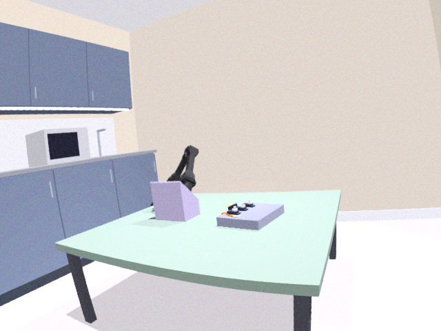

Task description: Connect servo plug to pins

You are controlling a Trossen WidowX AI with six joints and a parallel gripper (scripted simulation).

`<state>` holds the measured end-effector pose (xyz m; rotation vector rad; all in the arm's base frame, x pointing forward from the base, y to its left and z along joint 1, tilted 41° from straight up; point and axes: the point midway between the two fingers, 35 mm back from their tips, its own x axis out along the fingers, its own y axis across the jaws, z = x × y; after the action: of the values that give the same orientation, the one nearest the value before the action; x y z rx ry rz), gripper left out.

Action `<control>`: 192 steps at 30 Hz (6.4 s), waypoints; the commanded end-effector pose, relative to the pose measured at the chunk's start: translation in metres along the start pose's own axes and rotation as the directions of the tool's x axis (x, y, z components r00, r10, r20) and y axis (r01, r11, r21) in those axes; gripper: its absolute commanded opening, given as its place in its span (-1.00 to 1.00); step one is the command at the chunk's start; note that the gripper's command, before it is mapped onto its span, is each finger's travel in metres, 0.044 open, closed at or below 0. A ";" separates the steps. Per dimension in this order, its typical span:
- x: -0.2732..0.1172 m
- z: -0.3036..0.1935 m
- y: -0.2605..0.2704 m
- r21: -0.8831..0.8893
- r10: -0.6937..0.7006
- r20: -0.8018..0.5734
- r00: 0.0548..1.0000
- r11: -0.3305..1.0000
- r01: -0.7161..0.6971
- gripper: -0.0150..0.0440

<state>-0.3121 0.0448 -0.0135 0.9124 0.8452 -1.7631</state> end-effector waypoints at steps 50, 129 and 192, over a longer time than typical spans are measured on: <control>-0.111 -0.071 -0.047 0.331 -0.355 -0.169 0.919 0.858 0.392 -0.10; -0.275 -0.150 -0.026 0.470 -0.652 -0.478 0.588 0.376 0.798 -0.10; -0.464 -0.216 0.300 -0.075 -0.011 -0.991 -0.131 -0.771 0.633 -0.10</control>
<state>0.1209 0.3413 0.2375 2.0944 0.1959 -4.1568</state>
